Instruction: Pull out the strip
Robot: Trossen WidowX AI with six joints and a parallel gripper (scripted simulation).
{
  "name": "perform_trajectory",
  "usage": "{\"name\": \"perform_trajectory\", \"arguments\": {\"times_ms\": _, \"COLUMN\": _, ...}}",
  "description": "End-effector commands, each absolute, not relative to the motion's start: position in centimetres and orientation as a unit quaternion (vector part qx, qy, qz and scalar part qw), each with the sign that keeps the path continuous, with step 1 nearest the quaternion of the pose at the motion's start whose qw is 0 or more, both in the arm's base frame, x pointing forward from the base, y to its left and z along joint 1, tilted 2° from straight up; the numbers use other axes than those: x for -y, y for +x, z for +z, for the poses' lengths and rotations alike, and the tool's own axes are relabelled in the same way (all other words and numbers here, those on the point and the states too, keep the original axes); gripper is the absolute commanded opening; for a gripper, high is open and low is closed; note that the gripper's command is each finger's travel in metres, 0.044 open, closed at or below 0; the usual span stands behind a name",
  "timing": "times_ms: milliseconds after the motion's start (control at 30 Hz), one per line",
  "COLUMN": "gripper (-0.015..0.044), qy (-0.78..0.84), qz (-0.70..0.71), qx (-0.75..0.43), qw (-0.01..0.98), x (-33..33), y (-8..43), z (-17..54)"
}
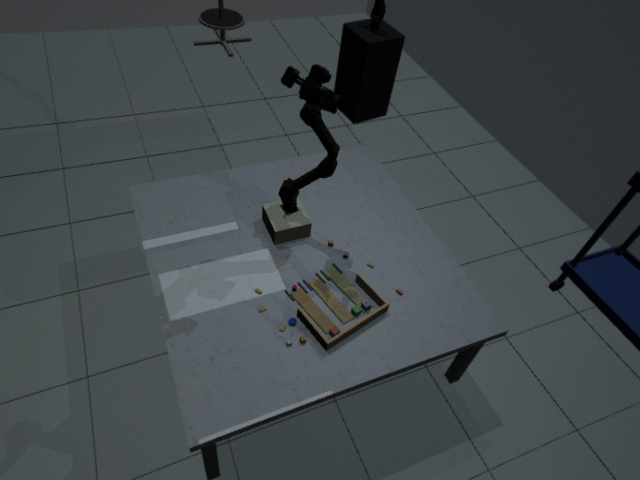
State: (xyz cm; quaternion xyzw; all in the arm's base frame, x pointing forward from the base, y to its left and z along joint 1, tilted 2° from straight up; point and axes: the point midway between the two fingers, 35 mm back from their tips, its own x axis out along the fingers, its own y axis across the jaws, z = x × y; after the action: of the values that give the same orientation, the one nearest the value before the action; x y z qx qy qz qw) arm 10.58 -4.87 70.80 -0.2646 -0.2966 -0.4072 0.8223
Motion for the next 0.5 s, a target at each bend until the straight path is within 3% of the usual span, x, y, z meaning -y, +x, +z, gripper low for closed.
{"name": "perform_trajectory", "arguments": {"times_ms": 0, "gripper": 0.04, "qy": -0.263, "qz": -0.406, "qx": 0.299, "qw": 0.823, "x": 4.9, "y": 10.4, "z": 70.8}}
{"name": "perform_trajectory", "arguments": {"times_ms": 467, "gripper": 0.04, "qy": -0.096, "qz": -0.358, "qx": 0.397, "qw": 0.84, "x": 13.8, "y": 4.5, "z": 66.5}}
